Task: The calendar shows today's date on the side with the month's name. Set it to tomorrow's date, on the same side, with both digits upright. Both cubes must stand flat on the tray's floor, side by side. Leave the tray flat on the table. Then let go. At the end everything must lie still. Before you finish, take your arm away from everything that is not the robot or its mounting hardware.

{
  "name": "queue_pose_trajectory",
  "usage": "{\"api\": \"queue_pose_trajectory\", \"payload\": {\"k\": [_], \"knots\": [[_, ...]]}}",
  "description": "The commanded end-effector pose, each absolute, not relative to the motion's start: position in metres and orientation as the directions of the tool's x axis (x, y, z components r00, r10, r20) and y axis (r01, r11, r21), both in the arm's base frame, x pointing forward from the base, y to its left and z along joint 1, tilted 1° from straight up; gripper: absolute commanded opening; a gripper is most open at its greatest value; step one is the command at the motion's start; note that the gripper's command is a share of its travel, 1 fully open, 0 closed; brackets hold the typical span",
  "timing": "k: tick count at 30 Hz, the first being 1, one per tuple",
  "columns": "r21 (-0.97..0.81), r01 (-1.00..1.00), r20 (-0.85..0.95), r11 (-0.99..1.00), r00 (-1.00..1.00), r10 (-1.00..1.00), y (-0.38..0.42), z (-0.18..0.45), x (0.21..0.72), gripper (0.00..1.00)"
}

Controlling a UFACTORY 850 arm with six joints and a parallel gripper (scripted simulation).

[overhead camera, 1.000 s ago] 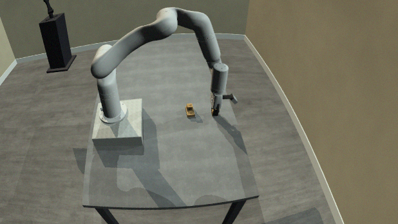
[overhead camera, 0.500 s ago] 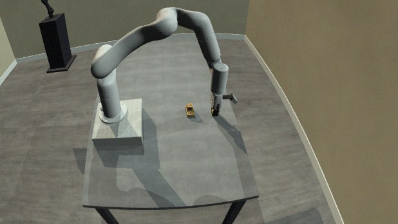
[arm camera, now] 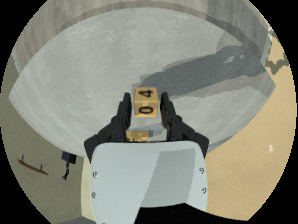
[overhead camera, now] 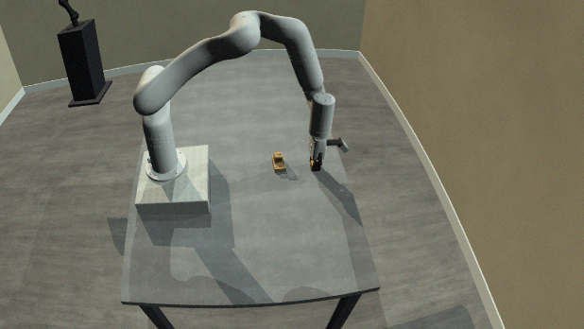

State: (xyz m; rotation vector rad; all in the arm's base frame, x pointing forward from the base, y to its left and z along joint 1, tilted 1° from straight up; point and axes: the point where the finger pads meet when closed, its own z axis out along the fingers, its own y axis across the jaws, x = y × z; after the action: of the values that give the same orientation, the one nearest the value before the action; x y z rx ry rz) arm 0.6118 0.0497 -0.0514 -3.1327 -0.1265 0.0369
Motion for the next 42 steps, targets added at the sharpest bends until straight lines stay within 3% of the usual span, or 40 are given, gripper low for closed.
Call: {"api": "queue_pose_trajectory", "payload": {"k": [1, 35, 36, 42], "knots": [[-0.007, 0.081, -0.021, -0.997, 0.997, 0.081, 0.05, -0.05, 0.613, 0.49], [-0.007, 0.081, -0.021, -0.997, 0.997, 0.081, 0.049, 0.039, 0.615, 0.49], [-0.007, 0.081, -0.021, -0.997, 0.997, 0.081, 0.049, 0.039, 0.615, 1.0], [-0.007, 0.081, -0.021, -0.997, 0.997, 0.081, 0.049, 0.039, 0.615, 1.0]]}}
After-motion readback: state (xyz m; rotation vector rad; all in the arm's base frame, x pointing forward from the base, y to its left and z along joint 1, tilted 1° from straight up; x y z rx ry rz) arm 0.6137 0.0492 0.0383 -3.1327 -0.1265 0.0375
